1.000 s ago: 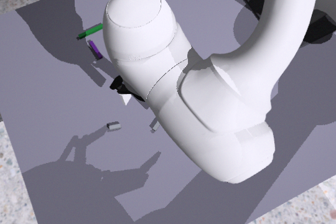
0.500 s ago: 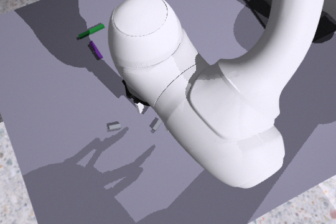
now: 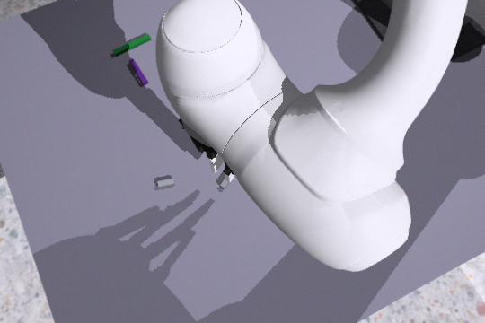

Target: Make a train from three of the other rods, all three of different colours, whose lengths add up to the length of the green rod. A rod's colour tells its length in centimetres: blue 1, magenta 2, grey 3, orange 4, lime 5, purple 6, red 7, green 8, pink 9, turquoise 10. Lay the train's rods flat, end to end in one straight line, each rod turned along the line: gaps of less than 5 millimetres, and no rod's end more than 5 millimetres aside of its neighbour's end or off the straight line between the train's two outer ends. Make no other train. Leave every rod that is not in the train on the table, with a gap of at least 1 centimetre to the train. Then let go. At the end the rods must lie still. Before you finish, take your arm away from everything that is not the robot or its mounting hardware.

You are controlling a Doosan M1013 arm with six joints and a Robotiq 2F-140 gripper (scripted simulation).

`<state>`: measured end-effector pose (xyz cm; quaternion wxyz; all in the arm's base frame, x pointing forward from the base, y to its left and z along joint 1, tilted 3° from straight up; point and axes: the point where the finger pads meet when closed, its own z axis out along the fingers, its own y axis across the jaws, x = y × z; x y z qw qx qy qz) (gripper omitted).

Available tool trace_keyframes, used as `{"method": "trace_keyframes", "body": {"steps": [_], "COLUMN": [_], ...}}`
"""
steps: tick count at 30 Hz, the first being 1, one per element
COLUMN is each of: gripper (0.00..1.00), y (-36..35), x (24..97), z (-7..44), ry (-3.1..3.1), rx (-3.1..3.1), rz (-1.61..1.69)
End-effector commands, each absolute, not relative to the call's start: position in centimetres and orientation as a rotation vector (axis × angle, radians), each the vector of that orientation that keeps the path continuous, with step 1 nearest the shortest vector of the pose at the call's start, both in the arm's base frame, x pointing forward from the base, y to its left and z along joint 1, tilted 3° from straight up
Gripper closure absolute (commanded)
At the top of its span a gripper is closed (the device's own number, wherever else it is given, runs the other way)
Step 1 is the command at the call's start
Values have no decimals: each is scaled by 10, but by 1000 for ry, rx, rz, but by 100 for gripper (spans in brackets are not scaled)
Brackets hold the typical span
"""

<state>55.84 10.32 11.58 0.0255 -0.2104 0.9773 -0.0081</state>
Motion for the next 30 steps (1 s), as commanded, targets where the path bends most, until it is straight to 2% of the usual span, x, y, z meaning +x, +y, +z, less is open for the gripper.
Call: {"method": "trace_keyframes", "body": {"steps": [1,30], "gripper": [85,85], "y": [103,103], "x": [558,559], "z": [116,107], "ry": [3021,3021], "rx": [-650,-650], "rz": [-25,-25]}}
